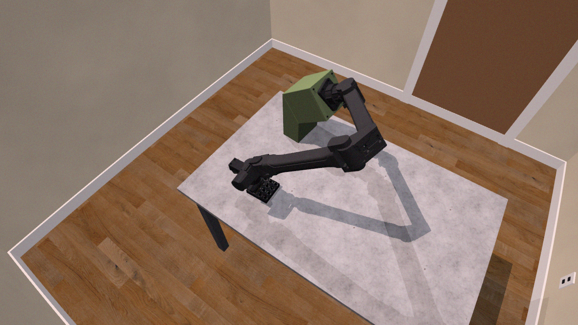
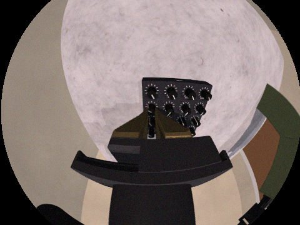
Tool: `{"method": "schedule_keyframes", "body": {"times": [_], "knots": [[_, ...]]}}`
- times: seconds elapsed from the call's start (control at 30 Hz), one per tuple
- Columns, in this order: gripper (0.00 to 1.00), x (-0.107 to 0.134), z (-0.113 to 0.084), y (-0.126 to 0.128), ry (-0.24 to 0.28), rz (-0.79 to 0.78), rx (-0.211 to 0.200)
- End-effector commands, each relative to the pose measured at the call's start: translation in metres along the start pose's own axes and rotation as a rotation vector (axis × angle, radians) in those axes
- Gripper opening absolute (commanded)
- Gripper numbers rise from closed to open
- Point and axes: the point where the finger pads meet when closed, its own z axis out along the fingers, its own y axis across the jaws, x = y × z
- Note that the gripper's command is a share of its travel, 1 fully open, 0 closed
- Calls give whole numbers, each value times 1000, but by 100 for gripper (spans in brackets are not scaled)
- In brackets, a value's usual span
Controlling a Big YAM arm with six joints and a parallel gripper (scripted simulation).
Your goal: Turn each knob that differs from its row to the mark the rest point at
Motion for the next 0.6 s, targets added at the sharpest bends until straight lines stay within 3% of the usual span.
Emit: {"method": "schedule_keyframes", "body": {"times": [0.0,0.57], "knots": [[9,3,2,4,-2,-48,-5],[9,3,2,5,-2,-215,-5]]}}
